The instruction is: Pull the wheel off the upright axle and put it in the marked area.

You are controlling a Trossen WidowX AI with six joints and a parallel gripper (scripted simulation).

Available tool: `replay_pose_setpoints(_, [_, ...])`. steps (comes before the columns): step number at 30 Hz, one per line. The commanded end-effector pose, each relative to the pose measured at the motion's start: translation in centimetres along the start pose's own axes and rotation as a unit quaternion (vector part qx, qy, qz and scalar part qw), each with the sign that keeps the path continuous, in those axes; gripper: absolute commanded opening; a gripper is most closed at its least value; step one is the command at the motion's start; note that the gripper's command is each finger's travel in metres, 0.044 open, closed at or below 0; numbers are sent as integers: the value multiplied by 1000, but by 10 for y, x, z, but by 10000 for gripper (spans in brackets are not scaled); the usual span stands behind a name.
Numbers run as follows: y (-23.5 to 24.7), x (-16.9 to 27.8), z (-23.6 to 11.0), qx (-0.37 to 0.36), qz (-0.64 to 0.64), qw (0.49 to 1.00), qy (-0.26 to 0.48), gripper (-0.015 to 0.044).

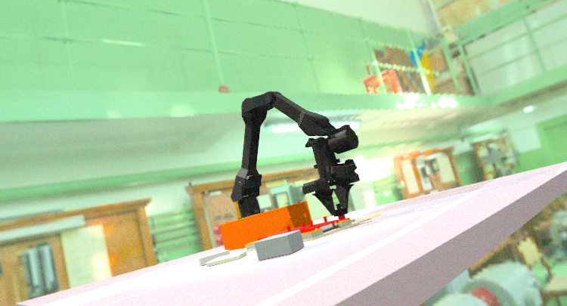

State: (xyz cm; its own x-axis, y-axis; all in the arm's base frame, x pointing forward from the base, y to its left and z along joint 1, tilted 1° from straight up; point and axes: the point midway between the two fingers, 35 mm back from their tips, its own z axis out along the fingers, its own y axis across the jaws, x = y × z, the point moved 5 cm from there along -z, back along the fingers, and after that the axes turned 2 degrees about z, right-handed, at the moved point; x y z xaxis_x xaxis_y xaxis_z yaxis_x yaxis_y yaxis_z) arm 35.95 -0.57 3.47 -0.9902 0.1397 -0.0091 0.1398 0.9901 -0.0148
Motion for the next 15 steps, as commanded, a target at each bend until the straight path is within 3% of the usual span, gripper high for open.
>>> replay_pose_setpoints(1, [0, 1, 0, 0, 0, 1000, 1, 208])
replay_pose_setpoints(8, [0, 1, 0, 0, 0, 1000, 1, 161])
replay_pose_setpoints(14, [0, 1, -1, 0, 0, 1000, 1, 4])
replay_pose_setpoints(15, [0, 1, -1, 0, 0, 1000, 1, 0])
